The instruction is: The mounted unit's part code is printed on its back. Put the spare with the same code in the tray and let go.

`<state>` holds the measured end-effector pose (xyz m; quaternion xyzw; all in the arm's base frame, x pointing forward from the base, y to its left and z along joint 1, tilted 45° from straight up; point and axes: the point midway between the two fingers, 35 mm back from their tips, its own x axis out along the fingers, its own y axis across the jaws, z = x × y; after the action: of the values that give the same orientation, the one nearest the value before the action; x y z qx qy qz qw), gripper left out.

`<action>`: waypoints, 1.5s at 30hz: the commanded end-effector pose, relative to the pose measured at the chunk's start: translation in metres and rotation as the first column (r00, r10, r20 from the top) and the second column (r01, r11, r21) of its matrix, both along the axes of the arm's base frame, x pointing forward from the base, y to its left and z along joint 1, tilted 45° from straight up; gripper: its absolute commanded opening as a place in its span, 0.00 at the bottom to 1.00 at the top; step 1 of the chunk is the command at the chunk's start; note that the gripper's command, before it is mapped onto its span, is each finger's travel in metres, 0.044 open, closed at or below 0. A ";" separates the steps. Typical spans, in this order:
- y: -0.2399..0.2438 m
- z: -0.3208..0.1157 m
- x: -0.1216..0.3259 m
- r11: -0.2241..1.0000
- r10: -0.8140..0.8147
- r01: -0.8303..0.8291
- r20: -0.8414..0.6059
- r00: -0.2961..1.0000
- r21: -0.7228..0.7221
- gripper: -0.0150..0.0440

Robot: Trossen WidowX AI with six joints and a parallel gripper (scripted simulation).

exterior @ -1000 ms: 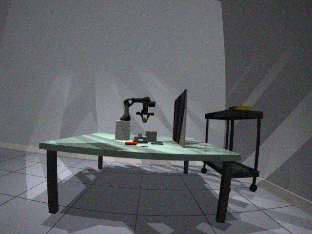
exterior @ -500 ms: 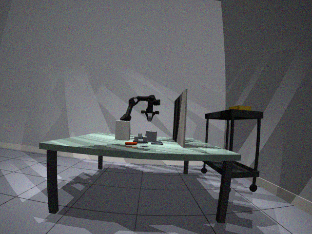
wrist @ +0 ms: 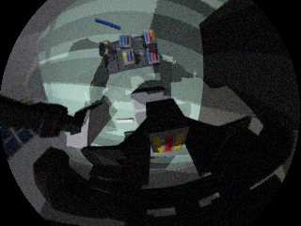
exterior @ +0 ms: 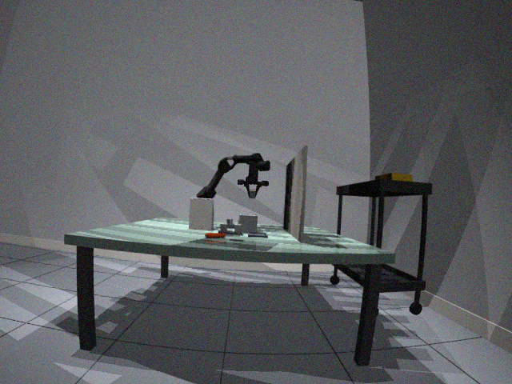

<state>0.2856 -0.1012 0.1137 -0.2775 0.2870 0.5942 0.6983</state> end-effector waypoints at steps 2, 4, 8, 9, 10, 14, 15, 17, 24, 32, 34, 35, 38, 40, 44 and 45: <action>-0.019 -0.016 0.008 1.000 0.005 -0.005 0.002 1.000 -0.008 0.25; -0.026 -0.022 0.011 1.000 0.005 -0.005 0.002 1.000 -0.008 0.25; -0.041 -0.036 0.016 1.000 0.006 -0.006 0.003 1.000 -0.008 0.25; -0.044 -0.040 0.017 1.000 0.006 -0.006 0.003 1.000 -0.008 0.25; -0.048 -0.043 0.018 1.000 0.007 -0.007 0.003 1.000 -0.008 0.25; -0.062 -0.058 0.021 1.000 0.007 -0.007 0.004 1.000 -0.007 0.25; -0.066 -0.062 0.022 1.000 0.007 -0.007 0.004 1.000 -0.007 0.25; -0.073 -0.070 0.023 1.000 0.008 -0.008 0.005 1.000 -0.007 0.25; -0.096 -0.100 0.024 1.000 0.010 -0.010 0.007 1.000 -0.004 0.25; -0.120 -0.137 0.022 1.000 0.012 -0.012 0.011 1.000 0.000 0.25; -0.125 -0.146 0.021 1.000 0.013 -0.013 0.012 1.000 0.001 0.25; -0.128 -0.151 0.020 1.000 0.013 -0.013 0.012 1.000 0.002 0.25; -0.135 -0.166 0.017 1.000 0.014 -0.015 0.014 1.000 0.004 0.25; -0.140 -0.175 0.015 1.000 0.015 -0.015 0.015 1.000 0.005 0.25; -0.141 -0.178 0.015 1.000 0.015 -0.015 0.015 1.000 0.006 0.25; -0.141 -0.178 0.015 1.000 0.015 -0.015 0.015 1.000 0.006 0.25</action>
<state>0.2991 -0.2403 -0.0630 -0.2753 0.2780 0.5974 0.7000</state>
